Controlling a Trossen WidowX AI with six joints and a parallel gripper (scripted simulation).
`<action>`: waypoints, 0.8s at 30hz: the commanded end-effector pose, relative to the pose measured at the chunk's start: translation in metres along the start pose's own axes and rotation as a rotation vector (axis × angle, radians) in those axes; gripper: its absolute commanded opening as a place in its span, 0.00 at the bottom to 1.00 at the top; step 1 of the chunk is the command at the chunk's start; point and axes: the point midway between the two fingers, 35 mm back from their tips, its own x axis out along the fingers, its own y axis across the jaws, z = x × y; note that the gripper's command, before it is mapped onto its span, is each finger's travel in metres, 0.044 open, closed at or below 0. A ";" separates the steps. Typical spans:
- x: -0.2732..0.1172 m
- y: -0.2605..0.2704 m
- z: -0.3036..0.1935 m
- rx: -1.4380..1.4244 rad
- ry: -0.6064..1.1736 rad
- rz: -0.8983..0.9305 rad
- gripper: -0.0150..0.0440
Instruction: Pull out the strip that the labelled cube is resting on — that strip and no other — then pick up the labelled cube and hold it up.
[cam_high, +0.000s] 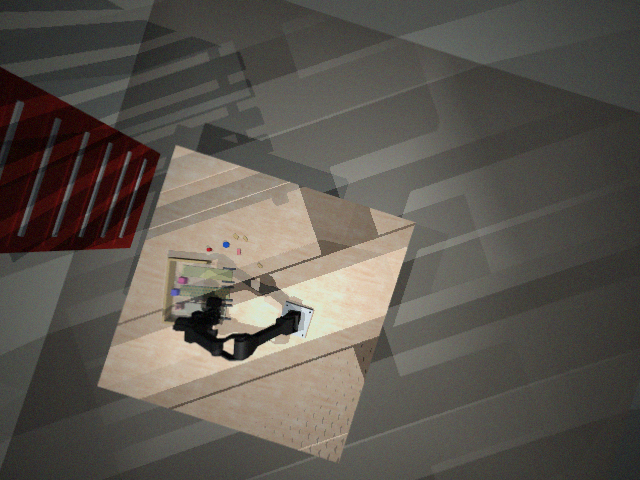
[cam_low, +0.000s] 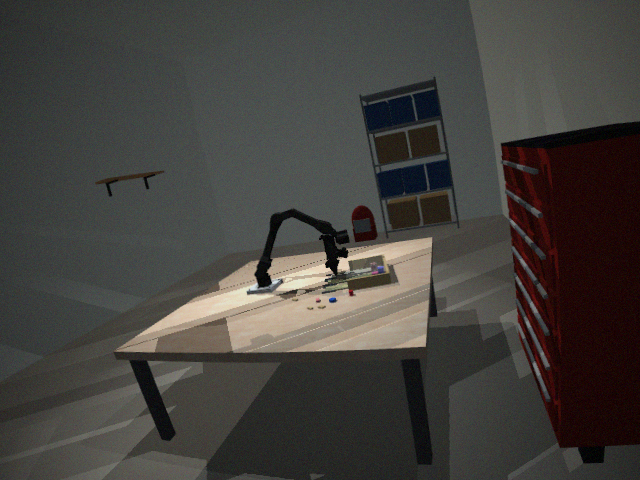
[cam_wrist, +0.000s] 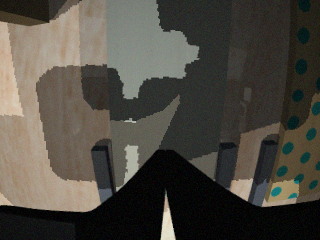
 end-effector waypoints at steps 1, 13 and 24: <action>0.003 0.000 0.000 0.003 0.001 -0.003 0.25; 0.004 0.000 0.001 0.003 0.001 -0.003 0.25; 0.005 0.000 -0.001 0.003 0.001 -0.003 0.25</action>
